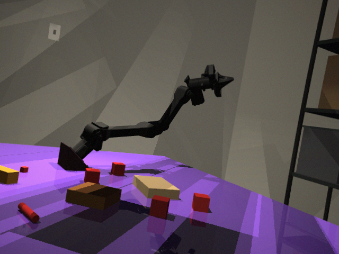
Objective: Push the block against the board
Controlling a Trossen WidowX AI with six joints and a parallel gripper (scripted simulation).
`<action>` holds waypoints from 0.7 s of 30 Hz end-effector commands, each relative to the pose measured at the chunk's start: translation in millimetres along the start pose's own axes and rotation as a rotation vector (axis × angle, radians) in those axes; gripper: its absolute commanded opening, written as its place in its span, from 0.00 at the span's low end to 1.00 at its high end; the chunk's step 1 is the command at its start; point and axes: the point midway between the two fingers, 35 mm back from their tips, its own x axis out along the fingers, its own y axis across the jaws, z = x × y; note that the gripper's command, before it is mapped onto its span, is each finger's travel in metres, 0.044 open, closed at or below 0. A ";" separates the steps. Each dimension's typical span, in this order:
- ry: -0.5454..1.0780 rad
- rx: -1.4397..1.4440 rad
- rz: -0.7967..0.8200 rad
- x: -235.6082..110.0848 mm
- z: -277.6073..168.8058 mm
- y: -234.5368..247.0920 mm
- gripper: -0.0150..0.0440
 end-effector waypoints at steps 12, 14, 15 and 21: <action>-0.092 0.301 -0.189 4.8 75.3 -191.0 0.25; -0.095 0.345 -0.220 6.1 76.5 -219.3 0.25; -0.095 0.363 -0.234 6.7 76.3 -231.8 0.25; -0.100 0.444 -0.306 10.0 66.8 -289.8 0.25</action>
